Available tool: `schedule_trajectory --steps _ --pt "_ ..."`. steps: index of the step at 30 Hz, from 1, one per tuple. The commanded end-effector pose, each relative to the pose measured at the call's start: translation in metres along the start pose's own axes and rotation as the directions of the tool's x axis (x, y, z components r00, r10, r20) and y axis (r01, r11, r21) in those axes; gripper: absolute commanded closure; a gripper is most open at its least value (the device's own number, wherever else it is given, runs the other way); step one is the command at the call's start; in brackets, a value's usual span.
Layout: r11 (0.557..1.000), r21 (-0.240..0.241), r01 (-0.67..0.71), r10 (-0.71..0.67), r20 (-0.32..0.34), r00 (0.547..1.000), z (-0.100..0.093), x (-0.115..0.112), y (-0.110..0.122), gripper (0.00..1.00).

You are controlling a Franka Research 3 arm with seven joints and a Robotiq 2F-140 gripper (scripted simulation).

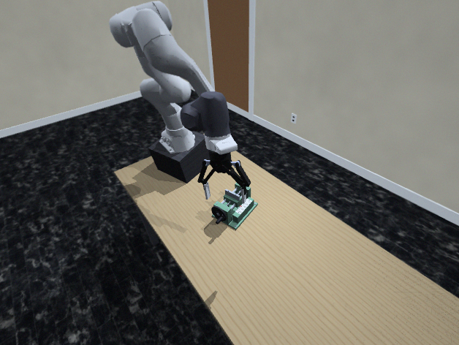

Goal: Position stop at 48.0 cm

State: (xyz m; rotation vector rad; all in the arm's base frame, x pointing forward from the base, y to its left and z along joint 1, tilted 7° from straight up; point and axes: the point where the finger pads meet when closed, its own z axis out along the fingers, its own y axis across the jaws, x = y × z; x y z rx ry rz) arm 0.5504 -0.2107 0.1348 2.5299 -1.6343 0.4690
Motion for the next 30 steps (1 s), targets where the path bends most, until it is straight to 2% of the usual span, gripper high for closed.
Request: schedule_trajectory --steps 1,4,6,9,30 --pt "0.973 -0.101 -0.208 0.217 0.089 0.972 0.031 -0.031 0.039 0.00" --pt "0.973 -0.101 -0.208 0.217 0.089 0.972 0.031 -0.031 0.039 0.00" --pt "0.952 -0.150 -0.266 0.285 0.128 0.950 0.045 -0.049 0.058 0.00" --pt "0.940 -0.175 -0.292 0.318 0.145 0.937 0.051 -0.058 0.067 0.00" --pt "0.940 -0.175 -0.293 0.319 0.145 0.937 0.051 -0.059 0.067 0.00"
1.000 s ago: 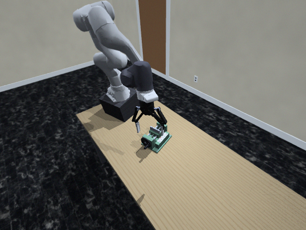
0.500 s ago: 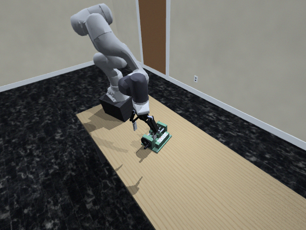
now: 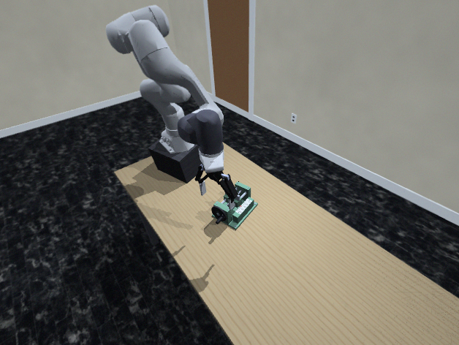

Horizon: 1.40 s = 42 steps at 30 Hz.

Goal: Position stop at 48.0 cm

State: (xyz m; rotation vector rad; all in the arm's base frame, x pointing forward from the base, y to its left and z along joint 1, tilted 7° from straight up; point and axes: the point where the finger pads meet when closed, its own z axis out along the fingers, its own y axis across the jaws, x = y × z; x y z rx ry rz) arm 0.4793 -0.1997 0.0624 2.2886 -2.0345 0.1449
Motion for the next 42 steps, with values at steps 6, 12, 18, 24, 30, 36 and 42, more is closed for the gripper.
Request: schedule_trajectory --steps 6,12,18,24,30,36,42 --pt "1.000 -0.003 -0.019 0.019 0.001 1.000 0.000 0.000 0.001 0.00" --pt "1.000 -0.003 -0.019 0.019 0.001 1.000 0.000 0.000 0.001 0.00" --pt "1.000 -0.005 -0.021 0.021 -0.002 1.000 0.000 -0.006 0.000 0.67" --pt "1.000 -0.005 -0.021 0.021 -0.002 1.000 0.000 -0.071 -0.015 0.67" --pt "1.000 -0.005 -0.021 0.021 -0.002 1.000 0.001 -0.091 -0.019 0.67" --pt "1.000 -0.005 -0.021 0.021 -0.002 1.000 0.032 -0.091 -0.019 0.67" --pt "1.000 -0.005 -0.021 0.021 -0.002 1.000 0.035 -0.091 -0.019 0.67"
